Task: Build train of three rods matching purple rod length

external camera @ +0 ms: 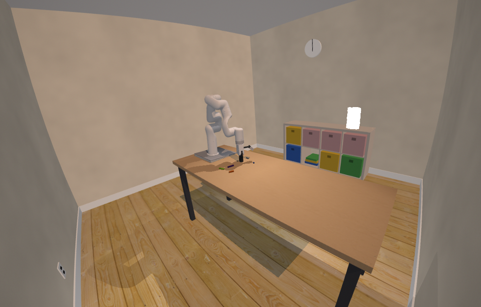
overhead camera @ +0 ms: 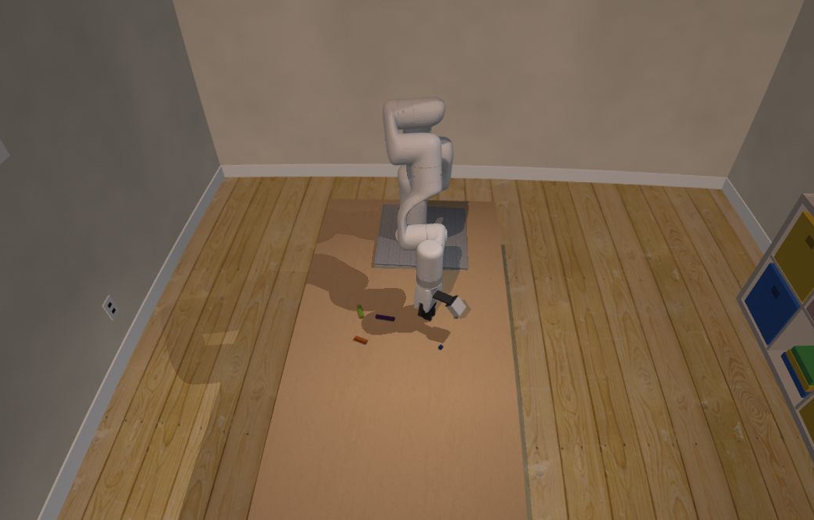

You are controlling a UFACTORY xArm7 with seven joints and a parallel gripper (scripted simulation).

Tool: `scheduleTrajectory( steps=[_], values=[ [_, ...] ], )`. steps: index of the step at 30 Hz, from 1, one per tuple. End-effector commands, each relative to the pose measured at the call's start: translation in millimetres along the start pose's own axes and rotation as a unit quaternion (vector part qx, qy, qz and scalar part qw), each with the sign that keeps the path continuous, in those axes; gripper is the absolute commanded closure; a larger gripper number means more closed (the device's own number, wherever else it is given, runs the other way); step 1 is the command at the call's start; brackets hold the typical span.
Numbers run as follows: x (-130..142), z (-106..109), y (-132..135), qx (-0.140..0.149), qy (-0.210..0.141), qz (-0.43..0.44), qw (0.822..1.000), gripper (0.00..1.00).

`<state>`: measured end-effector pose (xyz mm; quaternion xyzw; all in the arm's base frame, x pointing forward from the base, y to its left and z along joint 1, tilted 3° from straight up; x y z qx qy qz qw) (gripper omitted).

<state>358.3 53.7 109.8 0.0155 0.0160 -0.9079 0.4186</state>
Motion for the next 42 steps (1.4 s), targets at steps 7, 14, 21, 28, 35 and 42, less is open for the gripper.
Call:
scheduleTrajectory(
  steps=[7, 14, 21, 28, 35, 42],
  values=[
    [-1, 1, 1, 0.001, 0.001, 0.0, 1.0, 0.76],
    [-1, 1, 1, 0.001, 0.001, 0.0, 1.0, 0.76],
    [-1, 12, 1, 0.001, 0.001, 0.0, 1.0, 0.76],
    [-1, 41, 1, 0.001, 0.001, 0.0, 1.0, 0.76],
    [-1, 72, 1, 0.001, 0.001, 0.0, 1.0, 0.76],
    [-1, 90, 1, 0.001, 0.001, 0.0, 1.0, 0.76]
  ],
)
Point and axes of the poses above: the point where the finger pads meet when closed, its own z axis back along the fingers, its own y axis across the jaws, x = y × z, the point moved 10 cm from there along z, back along the fingers, and after that the axes turned 12 degrees about -z, right-handed, at the moved point
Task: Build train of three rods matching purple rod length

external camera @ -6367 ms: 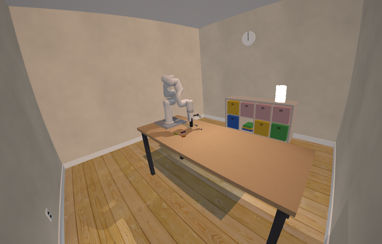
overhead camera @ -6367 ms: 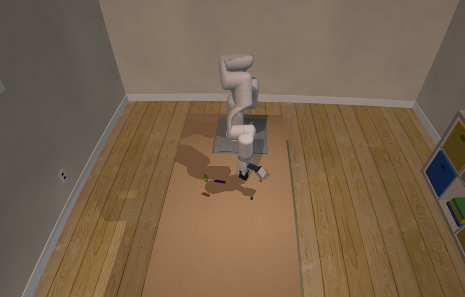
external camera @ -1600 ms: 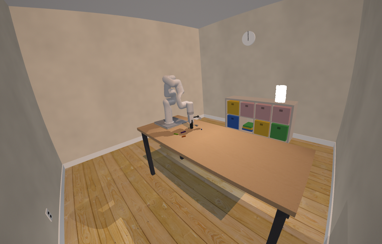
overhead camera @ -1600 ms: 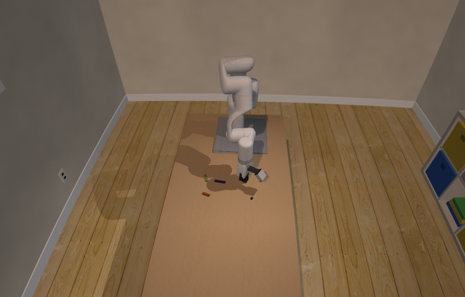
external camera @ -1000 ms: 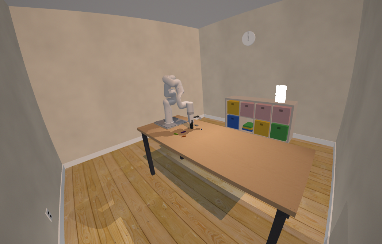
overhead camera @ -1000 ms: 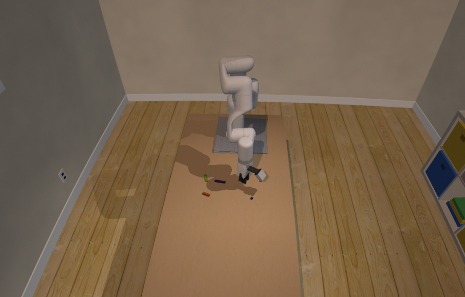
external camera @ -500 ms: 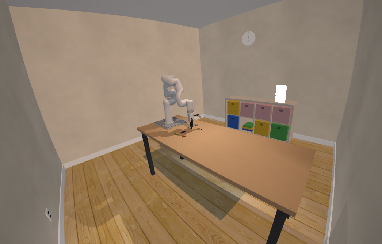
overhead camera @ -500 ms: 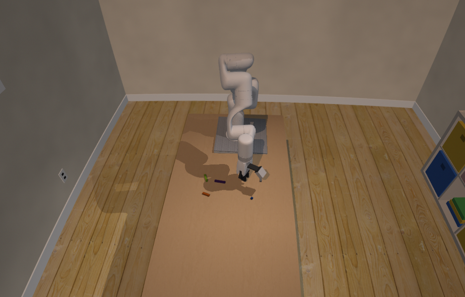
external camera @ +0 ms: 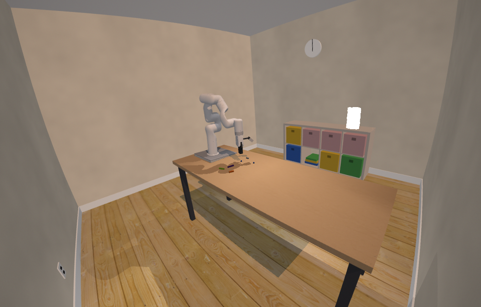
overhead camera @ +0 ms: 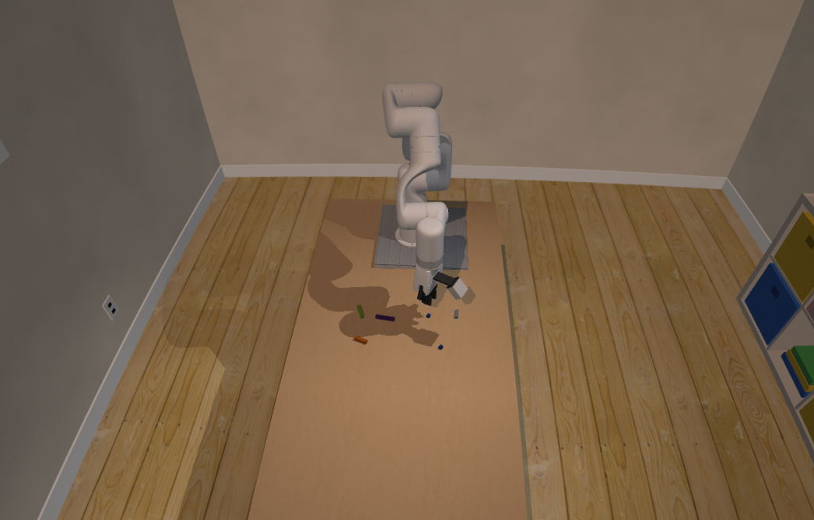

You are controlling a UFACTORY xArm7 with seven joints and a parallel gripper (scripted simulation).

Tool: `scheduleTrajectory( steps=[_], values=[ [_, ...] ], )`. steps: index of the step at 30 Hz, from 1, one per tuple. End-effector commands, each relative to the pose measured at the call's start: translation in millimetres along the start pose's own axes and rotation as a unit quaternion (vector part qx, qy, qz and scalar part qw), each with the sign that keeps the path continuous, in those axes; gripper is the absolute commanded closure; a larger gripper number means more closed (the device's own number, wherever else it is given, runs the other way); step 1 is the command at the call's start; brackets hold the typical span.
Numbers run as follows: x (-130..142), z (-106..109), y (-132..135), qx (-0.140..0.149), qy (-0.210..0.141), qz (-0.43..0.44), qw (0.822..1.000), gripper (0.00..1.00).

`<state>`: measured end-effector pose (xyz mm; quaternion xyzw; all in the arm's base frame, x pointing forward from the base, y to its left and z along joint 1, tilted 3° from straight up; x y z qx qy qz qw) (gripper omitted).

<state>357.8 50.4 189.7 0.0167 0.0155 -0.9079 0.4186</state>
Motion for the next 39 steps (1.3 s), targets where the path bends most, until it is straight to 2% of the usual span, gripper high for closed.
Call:
scheduleTrajectory(
  steps=[1, 5, 6, 28, 36, 38, 39],
  values=[
    [0, 11, 0, 0.0, 0.0, 0.0, 1.0, 0.76],
    [0, 11, 0, 0.0, 0.0, 0.0, 1.0, 0.76],
    [0, 11, 0, 0.0, 0.0, 0.0, 1.0, 0.0],
    [-1, 11, 1, 0.0, 0.0, 0.006, 1.0, 0.0],
    [-21, 11, 16, 0.001, 0.0, 0.132, 0.991, 0.0],
    [-21, 11, 16, 0.001, 0.0, 0.132, 0.991, 0.0],
    [-26, 10, 20, 0.001, -0.001, 0.166, 0.986, 0.0]
  ],
)
Point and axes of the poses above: the point where the finger pads meet when closed, its own z axis back along the fingers, its own y axis across the jaws, x = y × z, the point moved 10 cm from there along z, back along the fingers, and after that the axes turned 12 degrees about -z, right-handed, at the moved point
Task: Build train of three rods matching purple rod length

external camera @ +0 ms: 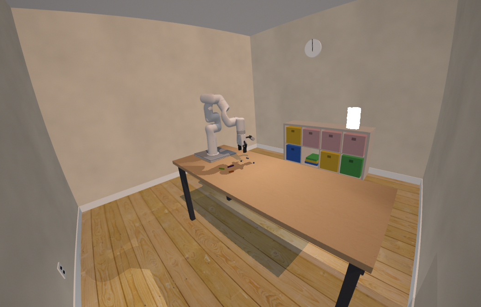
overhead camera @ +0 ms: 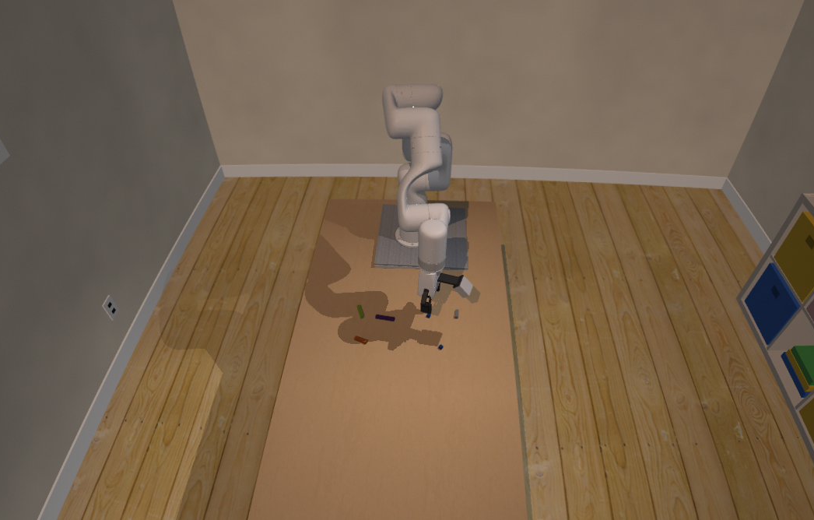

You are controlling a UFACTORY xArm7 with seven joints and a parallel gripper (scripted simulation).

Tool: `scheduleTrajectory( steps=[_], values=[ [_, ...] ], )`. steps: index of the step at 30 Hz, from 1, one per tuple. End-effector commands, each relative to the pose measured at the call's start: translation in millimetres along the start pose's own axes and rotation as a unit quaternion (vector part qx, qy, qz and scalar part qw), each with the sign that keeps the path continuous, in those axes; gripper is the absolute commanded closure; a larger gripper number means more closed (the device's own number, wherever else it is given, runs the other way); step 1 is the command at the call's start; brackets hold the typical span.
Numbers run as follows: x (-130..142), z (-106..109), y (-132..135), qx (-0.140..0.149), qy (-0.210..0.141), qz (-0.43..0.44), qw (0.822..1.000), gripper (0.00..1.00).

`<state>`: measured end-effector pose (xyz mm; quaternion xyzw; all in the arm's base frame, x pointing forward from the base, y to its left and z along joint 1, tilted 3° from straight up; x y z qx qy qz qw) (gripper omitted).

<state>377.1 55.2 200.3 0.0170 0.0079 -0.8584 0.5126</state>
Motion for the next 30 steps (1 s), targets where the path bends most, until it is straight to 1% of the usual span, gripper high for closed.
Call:
scheduleTrajectory(
  steps=[1, 7, 14, 16, 17, 20, 23, 30],
  values=[
    [-10, 0, 14, -0.003, 0.004, 0.083, 0.997, 0.0],
    [-21, -2, 27, -0.002, 0.004, 0.169, 0.986, 0.0],
    [-35, -6, 43, -0.002, 0.004, 0.273, 0.962, 0.0],
    [-35, -6, 43, -0.002, 0.004, 0.273, 0.962, 0.0],
    [-40, -8, 49, -0.002, 0.004, 0.313, 0.95, 0.0],
    [-45, -10, 54, -0.002, 0.004, 0.351, 0.936, 0.0],
    [-51, -12, 61, -0.002, 0.005, 0.393, 0.919, 0.0],
    [-64, -18, 75, -0.001, 0.005, 0.489, 0.872, 0.0]
  ],
)
Point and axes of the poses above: the point where the finger pads meet when closed, its own z axis back along the fingers, its own y axis across the jaws, x = y × z, the point moved 10 cm from there along z, back along the fingers, and after that the axes turned 12 degrees about -z, right-handed, at the moved point
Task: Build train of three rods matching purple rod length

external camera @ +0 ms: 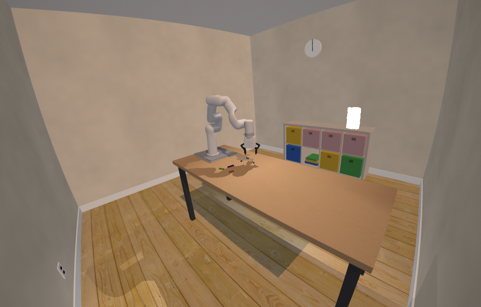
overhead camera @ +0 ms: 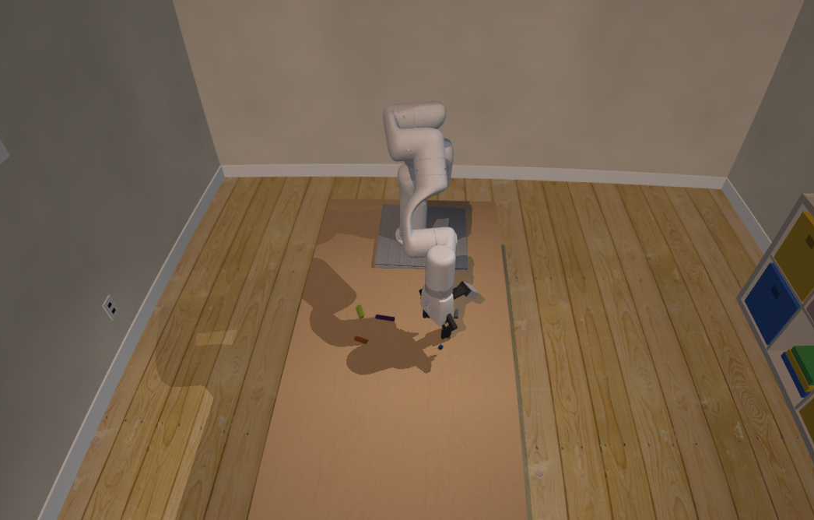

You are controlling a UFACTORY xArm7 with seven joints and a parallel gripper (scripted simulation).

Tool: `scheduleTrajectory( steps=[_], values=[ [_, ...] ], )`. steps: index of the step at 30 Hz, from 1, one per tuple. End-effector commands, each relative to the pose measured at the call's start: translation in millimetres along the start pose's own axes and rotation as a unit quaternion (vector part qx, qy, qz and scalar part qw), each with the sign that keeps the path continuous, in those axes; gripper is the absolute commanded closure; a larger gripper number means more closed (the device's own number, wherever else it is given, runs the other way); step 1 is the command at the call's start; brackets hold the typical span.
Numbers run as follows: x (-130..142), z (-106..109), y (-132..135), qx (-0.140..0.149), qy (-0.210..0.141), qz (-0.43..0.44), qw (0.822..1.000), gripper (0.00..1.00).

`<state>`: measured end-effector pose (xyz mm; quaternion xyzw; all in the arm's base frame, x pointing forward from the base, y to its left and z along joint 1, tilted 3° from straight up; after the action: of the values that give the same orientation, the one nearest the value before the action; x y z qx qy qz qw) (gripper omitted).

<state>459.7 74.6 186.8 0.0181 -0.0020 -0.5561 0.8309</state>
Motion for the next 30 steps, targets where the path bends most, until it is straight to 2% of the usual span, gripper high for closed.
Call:
scheduleTrajectory(
  steps=[1, 10, 11, 30],
  values=[
    [4.2, -3.7, 16.5, 0.001, 0.007, 0.083, 0.997, 0.0],
    [5.7, -7.7, 26.4, 0.002, 0.008, 0.139, 0.99, 0.0],
    [5.7, -7.7, 26.4, 0.002, 0.008, 0.139, 0.99, 0.76],
    [5.7, -7.7, 26.4, 0.002, 0.008, 0.139, 0.99, 0.76]
  ],
)
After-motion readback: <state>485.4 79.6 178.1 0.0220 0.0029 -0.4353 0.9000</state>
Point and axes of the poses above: the point where the finger pads meet when closed, its own z axis back along the fingers, its own y axis across the jaws, x = y × z, the point moved 10 cm from there along z, back along the fingers, and after that the axes turned 12 degrees about -z, right-handed, at the moved point
